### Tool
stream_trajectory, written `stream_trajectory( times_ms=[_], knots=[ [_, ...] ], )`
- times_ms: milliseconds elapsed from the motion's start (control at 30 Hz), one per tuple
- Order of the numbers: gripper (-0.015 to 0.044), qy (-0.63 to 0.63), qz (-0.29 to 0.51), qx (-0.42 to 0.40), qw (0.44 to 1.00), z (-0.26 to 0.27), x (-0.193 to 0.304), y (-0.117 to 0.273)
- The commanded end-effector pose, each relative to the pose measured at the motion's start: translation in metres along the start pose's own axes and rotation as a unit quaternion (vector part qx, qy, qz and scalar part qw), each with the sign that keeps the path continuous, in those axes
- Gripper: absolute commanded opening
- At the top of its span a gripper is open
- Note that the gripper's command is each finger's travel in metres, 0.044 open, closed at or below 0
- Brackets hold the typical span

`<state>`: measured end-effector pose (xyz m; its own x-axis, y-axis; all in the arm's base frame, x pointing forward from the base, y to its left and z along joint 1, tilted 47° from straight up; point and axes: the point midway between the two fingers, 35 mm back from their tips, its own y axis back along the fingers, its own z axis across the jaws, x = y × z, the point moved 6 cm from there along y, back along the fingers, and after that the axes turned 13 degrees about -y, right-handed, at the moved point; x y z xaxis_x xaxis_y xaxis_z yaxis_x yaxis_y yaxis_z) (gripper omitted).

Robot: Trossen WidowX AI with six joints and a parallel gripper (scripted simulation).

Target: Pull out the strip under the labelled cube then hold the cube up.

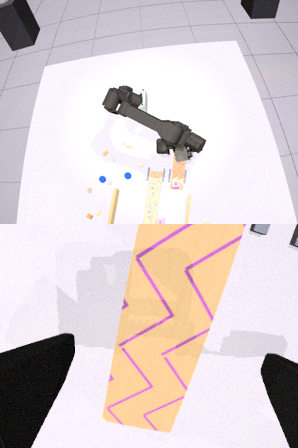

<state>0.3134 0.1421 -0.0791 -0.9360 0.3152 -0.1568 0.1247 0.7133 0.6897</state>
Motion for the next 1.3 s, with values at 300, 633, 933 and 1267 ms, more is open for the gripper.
stream_trajectory(
  times_ms=[300,633,933,1267],
  knots=[
    [0.044,0.0,-0.004,0.0,1.0,0.003,-0.042,0.005],
    [0.044,0.0,-0.004,0.0,1.0,0.005,-0.071,0.009],
    [0.044,0.0,-0.005,0.0,1.0,0.007,-0.097,0.012],
    [0.044,-0.003,-0.009,-0.004,1.0,0.008,-0.127,0.018]
  ],
)
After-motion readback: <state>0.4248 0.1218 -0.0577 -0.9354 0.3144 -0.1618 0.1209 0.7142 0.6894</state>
